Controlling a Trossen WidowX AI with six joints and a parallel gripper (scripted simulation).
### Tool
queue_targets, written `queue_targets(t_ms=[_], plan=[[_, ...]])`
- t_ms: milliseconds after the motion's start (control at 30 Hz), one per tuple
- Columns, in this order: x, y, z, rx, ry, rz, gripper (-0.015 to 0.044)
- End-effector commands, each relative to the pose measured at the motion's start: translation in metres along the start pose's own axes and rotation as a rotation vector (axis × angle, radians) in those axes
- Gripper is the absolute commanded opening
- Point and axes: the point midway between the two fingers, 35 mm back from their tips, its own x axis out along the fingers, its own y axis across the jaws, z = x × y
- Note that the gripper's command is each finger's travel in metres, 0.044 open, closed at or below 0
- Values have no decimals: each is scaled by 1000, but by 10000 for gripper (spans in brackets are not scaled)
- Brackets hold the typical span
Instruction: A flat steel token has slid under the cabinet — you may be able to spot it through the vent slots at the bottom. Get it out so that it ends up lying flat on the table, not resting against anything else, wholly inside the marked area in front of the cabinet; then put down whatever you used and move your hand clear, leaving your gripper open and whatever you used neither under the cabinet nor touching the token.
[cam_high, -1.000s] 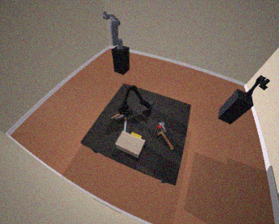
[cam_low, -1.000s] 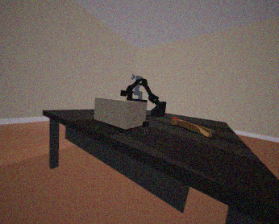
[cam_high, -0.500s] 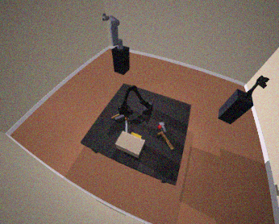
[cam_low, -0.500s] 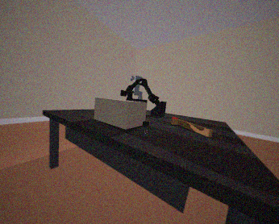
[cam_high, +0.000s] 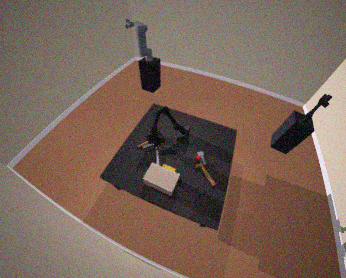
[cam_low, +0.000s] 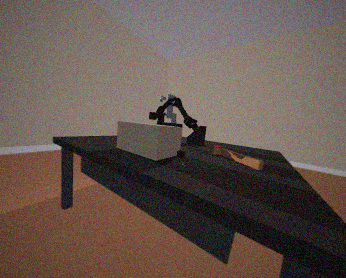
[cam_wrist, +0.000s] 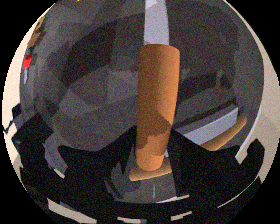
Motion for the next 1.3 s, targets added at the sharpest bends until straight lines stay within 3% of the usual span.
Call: queue_targets(t_ms=[0,733,967,1133,1267], plan=[[-2,-3,8,-1,-12,-5,0],[6,-2,19,-10,-12,-6,0],[6,-3,14,1,6,-6,184],[6,-4,13,2,8,-7,200],[7,-3,13,2,-12,-6,270]])
